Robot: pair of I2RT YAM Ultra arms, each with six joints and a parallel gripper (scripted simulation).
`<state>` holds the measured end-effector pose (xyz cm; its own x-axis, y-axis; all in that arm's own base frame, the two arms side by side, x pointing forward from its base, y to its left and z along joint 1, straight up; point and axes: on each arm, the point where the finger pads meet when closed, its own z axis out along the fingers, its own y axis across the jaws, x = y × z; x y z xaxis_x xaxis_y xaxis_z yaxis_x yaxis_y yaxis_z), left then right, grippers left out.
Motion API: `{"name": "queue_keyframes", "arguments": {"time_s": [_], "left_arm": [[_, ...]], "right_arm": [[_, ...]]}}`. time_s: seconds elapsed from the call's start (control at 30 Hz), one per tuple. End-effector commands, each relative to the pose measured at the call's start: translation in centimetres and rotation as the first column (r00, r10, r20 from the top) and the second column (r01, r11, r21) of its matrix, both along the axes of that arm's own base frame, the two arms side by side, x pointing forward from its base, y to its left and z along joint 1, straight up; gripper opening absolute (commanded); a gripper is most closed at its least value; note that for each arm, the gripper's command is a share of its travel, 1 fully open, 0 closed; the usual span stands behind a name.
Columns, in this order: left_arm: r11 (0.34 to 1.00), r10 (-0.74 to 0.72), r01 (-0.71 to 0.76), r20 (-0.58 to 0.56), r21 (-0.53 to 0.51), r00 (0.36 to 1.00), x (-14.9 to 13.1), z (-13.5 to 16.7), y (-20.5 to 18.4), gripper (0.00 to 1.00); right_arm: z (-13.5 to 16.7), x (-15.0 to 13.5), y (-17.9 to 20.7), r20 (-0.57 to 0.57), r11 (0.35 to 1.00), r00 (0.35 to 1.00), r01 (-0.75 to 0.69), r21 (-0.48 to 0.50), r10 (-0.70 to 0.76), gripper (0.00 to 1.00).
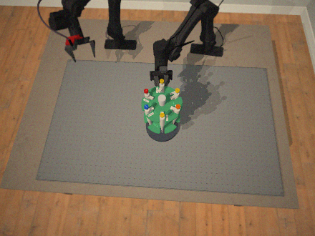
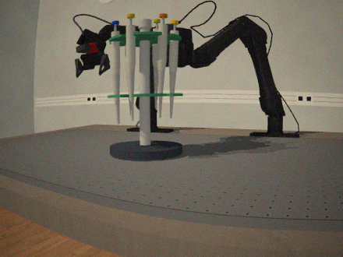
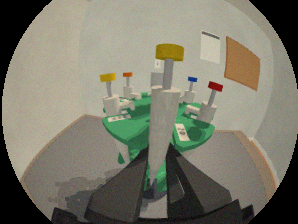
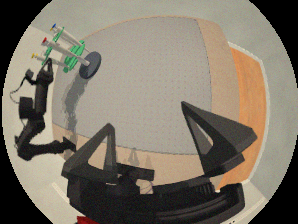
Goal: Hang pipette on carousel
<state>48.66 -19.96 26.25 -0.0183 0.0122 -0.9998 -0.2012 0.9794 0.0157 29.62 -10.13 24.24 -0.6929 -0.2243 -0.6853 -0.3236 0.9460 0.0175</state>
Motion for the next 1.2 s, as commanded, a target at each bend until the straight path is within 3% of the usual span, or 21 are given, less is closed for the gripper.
{"name": "queue_keyframes", "arguments": {"time_s": [0.0,1.1,1.13,1.17], "left_arm": [[0.998,0.032,-0.029,0.071,-0.051,0.997,0.0,3.5,1.0,0.12],[0.998,0.032,-0.029,0.071,-0.051,0.997,0.0,3.5,1.0,0.12],[0.999,0.049,-0.048,0.025,-0.015,0.999,0.2,1.4,-0.4,0.12],[0.996,0.085,-0.085,0.022,-0.013,0.996,0.2,1.3,-0.4,0.12]], "right_arm": [[1.0,0.3,-0.2,0.043,1.0,0.999,-0.009,-0.013,0.01,1.0],[1.0,0.3,-0.2,0.043,1.0,0.999,-0.009,-0.013,0.01,1.0],[1.0,0.3,-0.2,0.043,1.0,0.999,-0.009,-0.013,0.01,1.0],[1.0,0.3,-0.2,0.043,1.0,0.999,-0.009,-0.013,0.01,1.0]]}}
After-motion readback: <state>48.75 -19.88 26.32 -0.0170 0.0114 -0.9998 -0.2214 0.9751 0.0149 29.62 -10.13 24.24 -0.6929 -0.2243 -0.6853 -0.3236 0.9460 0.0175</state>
